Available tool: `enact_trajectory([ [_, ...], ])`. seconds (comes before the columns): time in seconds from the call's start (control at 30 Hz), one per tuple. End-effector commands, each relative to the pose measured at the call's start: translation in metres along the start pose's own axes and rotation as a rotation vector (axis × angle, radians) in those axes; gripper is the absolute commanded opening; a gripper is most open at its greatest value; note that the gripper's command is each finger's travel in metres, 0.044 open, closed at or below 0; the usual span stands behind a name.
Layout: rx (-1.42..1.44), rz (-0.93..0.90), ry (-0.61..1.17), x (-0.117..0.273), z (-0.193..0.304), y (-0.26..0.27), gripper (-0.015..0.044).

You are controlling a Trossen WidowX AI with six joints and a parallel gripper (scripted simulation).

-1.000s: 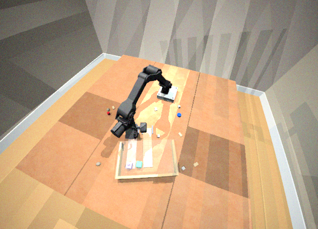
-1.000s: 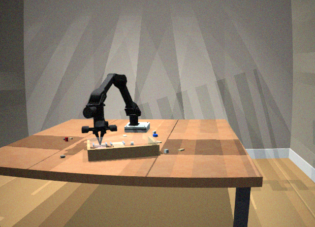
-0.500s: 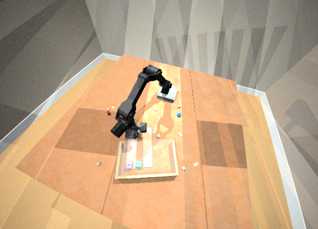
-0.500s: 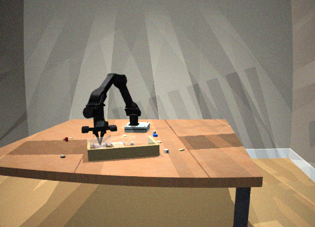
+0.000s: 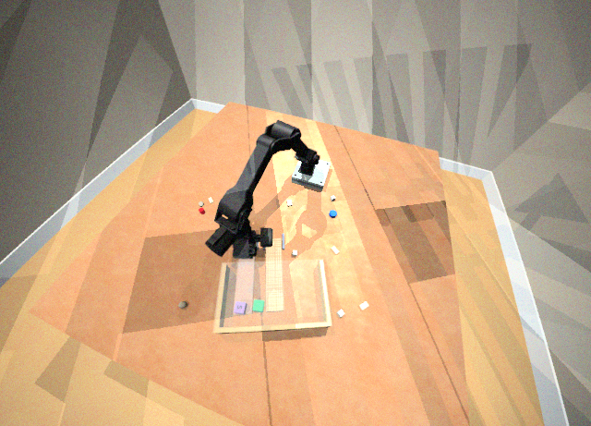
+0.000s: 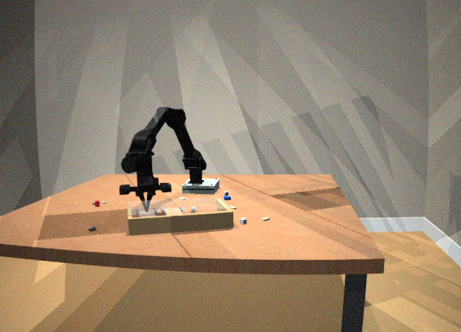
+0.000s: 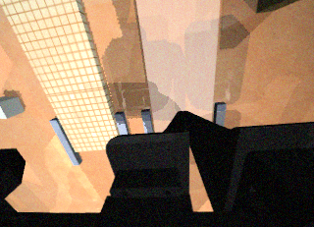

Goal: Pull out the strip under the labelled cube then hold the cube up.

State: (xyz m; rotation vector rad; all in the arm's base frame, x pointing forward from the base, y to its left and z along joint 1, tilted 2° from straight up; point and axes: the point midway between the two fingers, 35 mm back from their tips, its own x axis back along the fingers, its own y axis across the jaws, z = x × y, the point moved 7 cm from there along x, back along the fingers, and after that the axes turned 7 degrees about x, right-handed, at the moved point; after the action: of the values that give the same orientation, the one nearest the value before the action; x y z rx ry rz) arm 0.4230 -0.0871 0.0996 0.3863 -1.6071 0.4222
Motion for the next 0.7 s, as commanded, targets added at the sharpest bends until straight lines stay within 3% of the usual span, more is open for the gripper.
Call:
enact_trajectory([
  [0.0,0.004,0.000,-0.002,-0.002,-0.001,0.000,0.0000],
  [0.67,0.004,0.000,-0.001,-0.003,0.011,0.001,0.0000],
])
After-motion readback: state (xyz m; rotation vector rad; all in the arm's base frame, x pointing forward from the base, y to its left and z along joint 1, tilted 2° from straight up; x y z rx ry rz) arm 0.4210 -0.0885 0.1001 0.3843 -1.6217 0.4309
